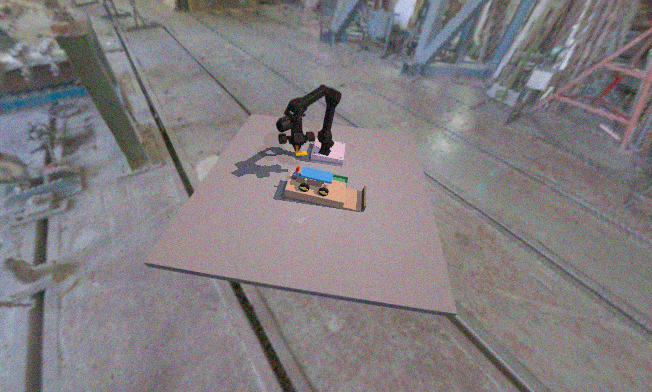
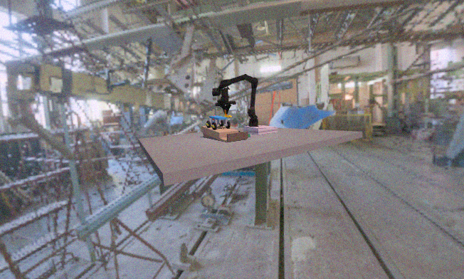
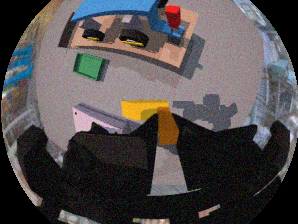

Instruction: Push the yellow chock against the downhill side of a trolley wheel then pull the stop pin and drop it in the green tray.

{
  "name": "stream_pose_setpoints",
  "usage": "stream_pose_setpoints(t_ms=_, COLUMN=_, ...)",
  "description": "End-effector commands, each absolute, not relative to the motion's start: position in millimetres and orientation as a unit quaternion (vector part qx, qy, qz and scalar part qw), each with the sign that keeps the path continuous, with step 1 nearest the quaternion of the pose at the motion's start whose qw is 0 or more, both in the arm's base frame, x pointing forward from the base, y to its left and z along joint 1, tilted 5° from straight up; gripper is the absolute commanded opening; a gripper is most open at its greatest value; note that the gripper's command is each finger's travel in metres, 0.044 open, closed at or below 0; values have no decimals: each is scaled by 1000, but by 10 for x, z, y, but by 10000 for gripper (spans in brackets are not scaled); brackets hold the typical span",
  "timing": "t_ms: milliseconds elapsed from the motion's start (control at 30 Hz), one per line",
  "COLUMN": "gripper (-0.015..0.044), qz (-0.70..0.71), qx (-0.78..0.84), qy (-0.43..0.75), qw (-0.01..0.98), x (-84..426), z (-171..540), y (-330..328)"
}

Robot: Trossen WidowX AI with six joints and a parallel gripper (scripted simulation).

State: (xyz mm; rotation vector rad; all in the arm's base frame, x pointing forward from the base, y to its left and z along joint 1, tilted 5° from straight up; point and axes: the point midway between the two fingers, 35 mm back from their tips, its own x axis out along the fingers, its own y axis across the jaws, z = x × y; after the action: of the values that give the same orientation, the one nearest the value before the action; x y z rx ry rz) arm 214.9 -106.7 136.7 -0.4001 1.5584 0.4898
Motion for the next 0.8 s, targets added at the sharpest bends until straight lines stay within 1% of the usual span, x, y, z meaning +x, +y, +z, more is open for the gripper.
stream_pose_setpoints(t_ms=0, gripper=0, qz=266, qx=-225, qy=675, qw=651, x=2144, z=1367, y=-1070)
stream_pose_setpoints(t_ms=367, gripper=0, qz=387, qx=-343, qy=613, qw=597, x=2144, z=1367, y=-1069)
stream_pose_setpoints(t_ms=767, gripper=0, qz=506, qx=-460, qy=519, qw=512, x=2143, z=1367, y=-1069)
